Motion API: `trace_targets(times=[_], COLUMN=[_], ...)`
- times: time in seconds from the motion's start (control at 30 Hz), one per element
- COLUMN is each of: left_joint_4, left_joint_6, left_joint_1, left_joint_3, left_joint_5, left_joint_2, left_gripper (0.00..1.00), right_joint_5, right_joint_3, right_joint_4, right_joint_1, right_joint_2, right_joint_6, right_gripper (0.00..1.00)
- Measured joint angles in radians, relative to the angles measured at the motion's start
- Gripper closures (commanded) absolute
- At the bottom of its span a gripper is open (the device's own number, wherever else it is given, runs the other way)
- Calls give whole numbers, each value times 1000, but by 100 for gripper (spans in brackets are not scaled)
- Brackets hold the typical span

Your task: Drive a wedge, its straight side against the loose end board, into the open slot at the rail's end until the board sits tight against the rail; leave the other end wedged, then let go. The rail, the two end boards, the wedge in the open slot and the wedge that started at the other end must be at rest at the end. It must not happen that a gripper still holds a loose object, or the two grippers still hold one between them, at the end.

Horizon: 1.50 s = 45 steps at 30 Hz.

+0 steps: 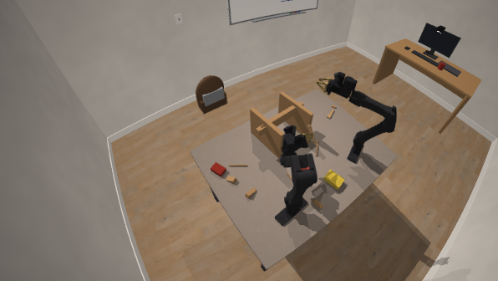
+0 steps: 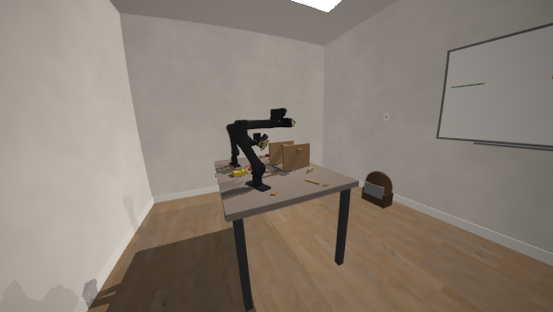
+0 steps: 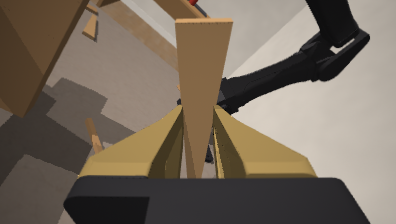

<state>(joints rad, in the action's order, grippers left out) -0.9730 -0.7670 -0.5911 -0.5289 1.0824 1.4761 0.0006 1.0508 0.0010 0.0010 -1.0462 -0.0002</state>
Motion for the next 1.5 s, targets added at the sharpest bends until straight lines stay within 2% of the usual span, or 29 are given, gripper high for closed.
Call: trace_targets(times=[0.43, 0.57, 0.83, 1.5], left_joint_4=[11, 11, 11, 11], left_joint_6=[14, 16, 17, 17], left_joint_1=[0, 0, 0, 0], left_joint_3=[-7, -7, -7, -7], left_joint_5=[5, 5, 5, 5], left_joint_2=[-7, -7, -7, -7], left_gripper=[98, 98, 98, 98], right_joint_5=[0, -33, -217, -741], right_joint_3=[0, -16, -97, -342], right_joint_4=[0, 15, 85, 402], right_joint_1=[0, 5, 18, 50], right_joint_2=[0, -10, -34, -117], right_joint_6=[0, 24, 148, 495], right_gripper=[58, 58, 58, 58])
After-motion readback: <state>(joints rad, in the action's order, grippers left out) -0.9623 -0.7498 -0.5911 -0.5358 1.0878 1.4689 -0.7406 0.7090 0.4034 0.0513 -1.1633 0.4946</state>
